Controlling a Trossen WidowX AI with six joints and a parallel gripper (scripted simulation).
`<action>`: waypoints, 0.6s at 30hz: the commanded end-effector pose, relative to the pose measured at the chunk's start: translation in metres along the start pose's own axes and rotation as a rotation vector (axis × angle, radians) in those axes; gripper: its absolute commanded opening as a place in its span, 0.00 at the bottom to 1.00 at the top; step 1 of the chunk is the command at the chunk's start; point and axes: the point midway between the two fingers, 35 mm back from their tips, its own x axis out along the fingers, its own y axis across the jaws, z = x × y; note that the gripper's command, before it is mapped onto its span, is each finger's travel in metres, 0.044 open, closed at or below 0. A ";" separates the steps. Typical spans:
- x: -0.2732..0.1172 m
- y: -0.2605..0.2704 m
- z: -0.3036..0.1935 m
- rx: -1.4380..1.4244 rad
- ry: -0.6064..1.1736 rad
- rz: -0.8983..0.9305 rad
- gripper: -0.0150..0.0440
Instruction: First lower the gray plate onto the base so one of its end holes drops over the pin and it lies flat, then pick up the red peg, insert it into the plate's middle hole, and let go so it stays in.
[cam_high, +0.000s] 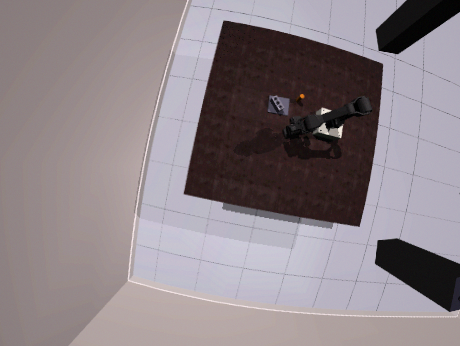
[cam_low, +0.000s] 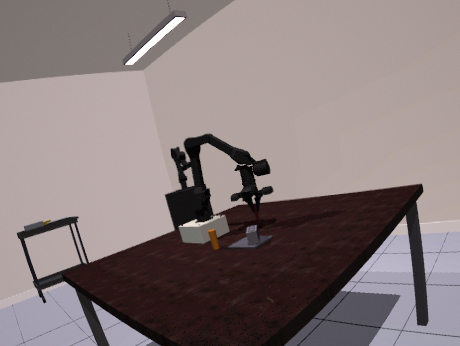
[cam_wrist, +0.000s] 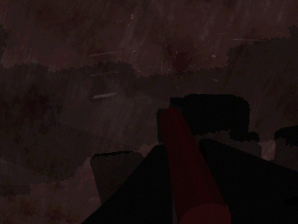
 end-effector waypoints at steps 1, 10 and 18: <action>-0.016 0.004 0.000 0.005 0.002 0.010 0.25; -0.045 0.003 0.000 0.005 0.002 0.010 0.25; -0.036 0.009 0.012 0.000 -0.001 0.001 0.25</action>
